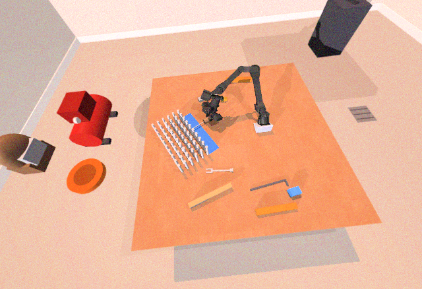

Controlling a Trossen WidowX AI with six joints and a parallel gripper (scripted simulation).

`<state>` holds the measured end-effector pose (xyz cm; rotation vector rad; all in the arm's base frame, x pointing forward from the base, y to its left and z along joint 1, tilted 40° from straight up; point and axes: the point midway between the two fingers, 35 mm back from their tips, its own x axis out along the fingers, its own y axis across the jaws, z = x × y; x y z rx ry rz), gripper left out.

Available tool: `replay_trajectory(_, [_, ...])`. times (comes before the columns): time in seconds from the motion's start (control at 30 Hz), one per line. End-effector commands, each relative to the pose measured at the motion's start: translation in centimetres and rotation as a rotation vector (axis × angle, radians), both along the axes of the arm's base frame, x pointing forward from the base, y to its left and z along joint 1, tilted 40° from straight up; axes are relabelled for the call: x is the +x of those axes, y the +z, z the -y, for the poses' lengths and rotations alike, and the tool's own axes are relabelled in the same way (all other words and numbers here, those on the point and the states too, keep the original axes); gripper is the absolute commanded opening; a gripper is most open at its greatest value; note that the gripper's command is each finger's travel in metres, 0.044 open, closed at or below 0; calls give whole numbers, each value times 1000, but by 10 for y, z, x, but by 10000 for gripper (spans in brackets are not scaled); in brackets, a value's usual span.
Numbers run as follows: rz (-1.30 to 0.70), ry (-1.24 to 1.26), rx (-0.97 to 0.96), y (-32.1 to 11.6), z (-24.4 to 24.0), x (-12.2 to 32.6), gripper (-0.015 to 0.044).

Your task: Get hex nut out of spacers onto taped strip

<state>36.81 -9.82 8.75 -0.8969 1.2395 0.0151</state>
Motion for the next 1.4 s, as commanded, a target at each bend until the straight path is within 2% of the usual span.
replay_trajectory(0.0, [-2,5,3,1,0,-4,0])
replay_trajectory(1.37, [-3,5,1,9,10,-28,0])
